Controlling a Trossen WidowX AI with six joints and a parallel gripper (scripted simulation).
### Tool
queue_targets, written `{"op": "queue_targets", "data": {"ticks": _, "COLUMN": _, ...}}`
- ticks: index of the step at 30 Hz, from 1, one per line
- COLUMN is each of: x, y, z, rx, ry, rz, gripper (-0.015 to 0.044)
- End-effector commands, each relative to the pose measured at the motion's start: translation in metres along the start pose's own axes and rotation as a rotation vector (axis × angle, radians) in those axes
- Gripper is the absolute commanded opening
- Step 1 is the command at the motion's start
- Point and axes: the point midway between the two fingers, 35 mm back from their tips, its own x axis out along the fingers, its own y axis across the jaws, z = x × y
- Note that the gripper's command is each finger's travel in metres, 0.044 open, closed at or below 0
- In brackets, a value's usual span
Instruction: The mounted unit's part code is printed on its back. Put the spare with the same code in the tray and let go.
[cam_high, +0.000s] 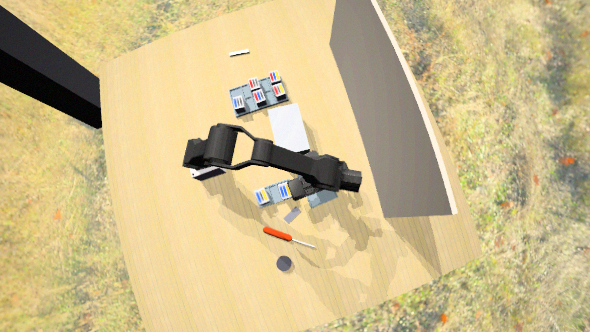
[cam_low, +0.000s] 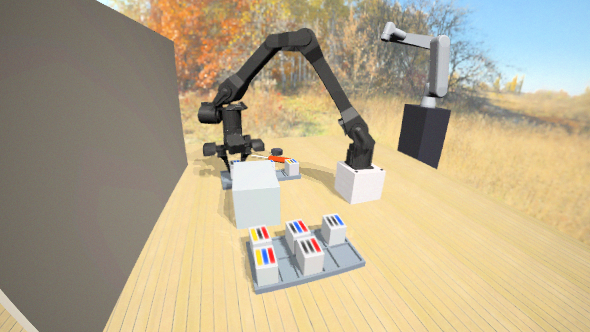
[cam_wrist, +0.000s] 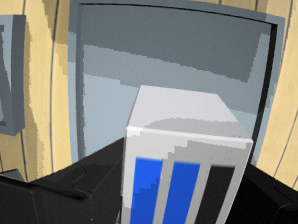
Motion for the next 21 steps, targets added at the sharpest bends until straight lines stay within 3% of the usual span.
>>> {"op": "queue_targets", "data": {"ticks": 1, "x": 0.004, "y": 0.002, "z": 0.0, "rx": -0.005, "ry": 0.002, "rz": 0.005, "gripper": 0.0}}
{"op": "queue_targets", "data": {"ticks": 17, "x": 0.001, "y": 0.0, "z": 0.0, "rx": 0.0, "ry": 0.0, "rz": 0.001, "gripper": 0.042}}
{"op": "queue_targets", "data": {"ticks": 21, "x": -0.025, "y": -0.002, "z": -0.001, "rx": -0.001, "ry": 0.0, "rz": 0.001, "gripper": 0.044}}
